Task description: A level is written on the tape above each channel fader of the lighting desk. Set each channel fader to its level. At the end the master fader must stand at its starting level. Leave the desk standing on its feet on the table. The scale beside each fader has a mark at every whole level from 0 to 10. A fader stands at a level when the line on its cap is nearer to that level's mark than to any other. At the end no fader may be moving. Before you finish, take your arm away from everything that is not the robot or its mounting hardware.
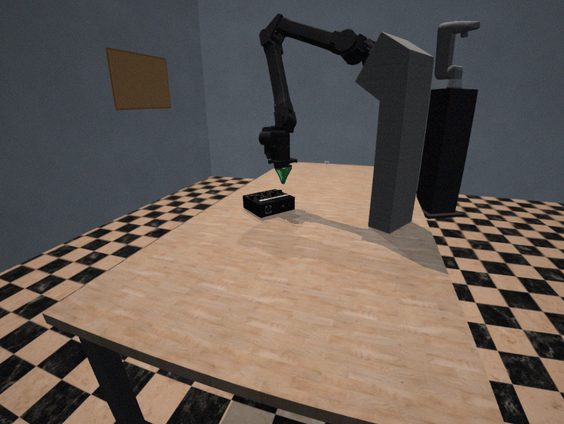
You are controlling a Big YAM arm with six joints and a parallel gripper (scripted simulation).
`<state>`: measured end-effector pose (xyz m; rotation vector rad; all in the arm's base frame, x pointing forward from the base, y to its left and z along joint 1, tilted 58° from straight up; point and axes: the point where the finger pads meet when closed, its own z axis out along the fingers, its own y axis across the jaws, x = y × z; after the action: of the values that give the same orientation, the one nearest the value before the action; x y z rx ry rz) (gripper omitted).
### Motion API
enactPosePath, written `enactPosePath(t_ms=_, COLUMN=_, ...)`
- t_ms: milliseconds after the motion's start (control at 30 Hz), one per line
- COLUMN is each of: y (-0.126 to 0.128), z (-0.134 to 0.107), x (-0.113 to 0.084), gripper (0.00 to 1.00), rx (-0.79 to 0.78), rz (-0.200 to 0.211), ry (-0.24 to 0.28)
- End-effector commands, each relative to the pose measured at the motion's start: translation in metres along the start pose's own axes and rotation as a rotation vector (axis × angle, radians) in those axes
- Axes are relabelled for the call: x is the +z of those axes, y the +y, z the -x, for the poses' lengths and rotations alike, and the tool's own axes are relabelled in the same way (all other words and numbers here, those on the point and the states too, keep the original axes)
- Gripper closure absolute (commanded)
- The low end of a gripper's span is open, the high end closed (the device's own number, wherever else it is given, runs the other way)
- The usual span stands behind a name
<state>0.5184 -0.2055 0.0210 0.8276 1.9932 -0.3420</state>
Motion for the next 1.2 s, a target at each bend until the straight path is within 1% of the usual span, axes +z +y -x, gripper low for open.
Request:
enactPosePath(t_ms=0, y=0.001, z=0.005, x=-0.006, gripper=1.0, rx=0.013, rz=0.004, ry=-0.014)
enactPosePath(t_ms=767, y=0.001, z=0.005, x=-0.006, gripper=1.0, rx=0.011, rz=0.004, ry=-0.014)
enactPosePath(t_ms=1167, y=-0.004, z=0.003, x=0.004, gripper=1.0, rx=0.011, rz=-0.004, ry=-0.009)
